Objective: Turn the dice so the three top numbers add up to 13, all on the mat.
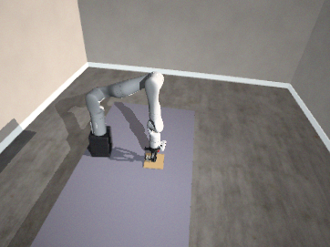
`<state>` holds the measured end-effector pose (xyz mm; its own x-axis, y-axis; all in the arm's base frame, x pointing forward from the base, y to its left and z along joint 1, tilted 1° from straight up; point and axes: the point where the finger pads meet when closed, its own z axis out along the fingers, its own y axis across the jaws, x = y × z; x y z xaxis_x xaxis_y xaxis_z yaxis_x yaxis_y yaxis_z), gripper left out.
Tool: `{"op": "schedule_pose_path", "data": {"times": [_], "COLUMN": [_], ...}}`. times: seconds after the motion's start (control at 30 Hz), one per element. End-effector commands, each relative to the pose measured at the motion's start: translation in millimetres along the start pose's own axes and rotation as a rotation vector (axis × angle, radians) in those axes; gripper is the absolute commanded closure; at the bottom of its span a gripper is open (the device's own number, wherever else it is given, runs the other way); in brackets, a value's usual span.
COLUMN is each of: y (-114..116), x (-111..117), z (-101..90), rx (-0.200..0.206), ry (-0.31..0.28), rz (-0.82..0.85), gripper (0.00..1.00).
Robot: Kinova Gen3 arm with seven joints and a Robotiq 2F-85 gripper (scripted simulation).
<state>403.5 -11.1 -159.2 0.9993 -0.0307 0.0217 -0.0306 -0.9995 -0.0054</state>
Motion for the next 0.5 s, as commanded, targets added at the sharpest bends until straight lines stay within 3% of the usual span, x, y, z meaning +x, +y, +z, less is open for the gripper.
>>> {"op": "schedule_pose_path", "data": {"times": [0.0, 0.47], "y": [0.0, 0.0], "x": [0.7, 0.7], "z": [-0.5, 2.4], "rx": [0.000, 0.000], "ry": [0.002, 0.002], "rz": [0.000, 0.000], "gripper": [0.74, 0.74]}}
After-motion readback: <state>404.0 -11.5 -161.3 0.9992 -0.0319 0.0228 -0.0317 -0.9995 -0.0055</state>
